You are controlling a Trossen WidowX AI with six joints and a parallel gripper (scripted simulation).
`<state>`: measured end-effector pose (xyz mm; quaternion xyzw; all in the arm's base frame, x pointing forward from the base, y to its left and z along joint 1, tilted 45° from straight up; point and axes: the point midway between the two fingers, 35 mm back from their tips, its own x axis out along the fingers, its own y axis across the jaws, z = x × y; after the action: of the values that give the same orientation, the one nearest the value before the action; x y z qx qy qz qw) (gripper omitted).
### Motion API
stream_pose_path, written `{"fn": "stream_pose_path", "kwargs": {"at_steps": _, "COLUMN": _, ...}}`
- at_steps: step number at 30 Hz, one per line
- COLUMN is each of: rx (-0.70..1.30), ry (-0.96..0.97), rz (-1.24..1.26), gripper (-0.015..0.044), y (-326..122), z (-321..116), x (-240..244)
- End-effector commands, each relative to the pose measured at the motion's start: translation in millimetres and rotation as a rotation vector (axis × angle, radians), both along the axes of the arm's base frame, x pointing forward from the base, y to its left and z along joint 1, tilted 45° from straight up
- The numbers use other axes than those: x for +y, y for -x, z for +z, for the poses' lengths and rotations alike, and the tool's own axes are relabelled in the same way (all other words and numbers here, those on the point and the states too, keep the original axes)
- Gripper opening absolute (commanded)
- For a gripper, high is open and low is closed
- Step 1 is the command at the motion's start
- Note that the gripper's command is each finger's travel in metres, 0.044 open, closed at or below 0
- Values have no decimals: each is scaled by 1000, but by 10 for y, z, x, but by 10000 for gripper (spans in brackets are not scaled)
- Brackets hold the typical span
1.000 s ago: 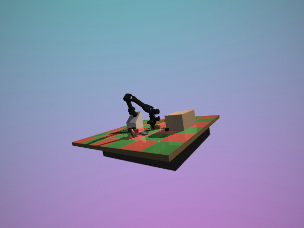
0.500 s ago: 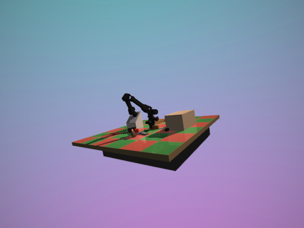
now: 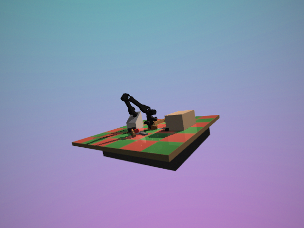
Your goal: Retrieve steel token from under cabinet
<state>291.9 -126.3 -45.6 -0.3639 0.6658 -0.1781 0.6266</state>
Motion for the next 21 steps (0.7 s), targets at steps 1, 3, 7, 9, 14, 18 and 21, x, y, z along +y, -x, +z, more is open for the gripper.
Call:
{"fn": "stream_pose_path", "kwargs": {"at_steps": 1, "rx": 10, "ry": -3, "rz": 1, "gripper": 0, "y": 87, "z": -3, "x": -18}}
{"fn": "stream_pose_path", "kwargs": {"at_steps": 3, "rx": 10, "ry": -3, "rz": 1, "gripper": 0, "y": 108, "z": 2, "x": -25}}
{"fn": "stream_pose_path", "kwargs": {"at_steps": 7, "rx": 11, "ry": -3, "rz": 1, "gripper": 0, "y": 151, "z": 13, "x": -39}}
{"fn": "stream_pose_path", "kwargs": {"at_steps": 9, "rx": 11, "ry": -3, "rz": 1, "gripper": 0, "y": 172, "z": 18, "x": -46}}
{"fn": "stream_pose_path", "kwargs": {"at_steps": 14, "rx": 11, "ry": -2, "rz": 1, "gripper": 0, "y": 225, "z": 32, "x": -64}}
{"fn": "stream_pose_path", "kwargs": {"at_steps": 18, "rx": 12, "ry": -2, "rz": 1, "gripper": 0, "y": 268, "z": 43, "x": -78}}
{"fn": "stream_pose_path", "kwargs": {"at_steps": 21, "rx": 12, "ry": -2, "rz": 1, "gripper": 0, "y": 301, "z": 52, "x": -90}}
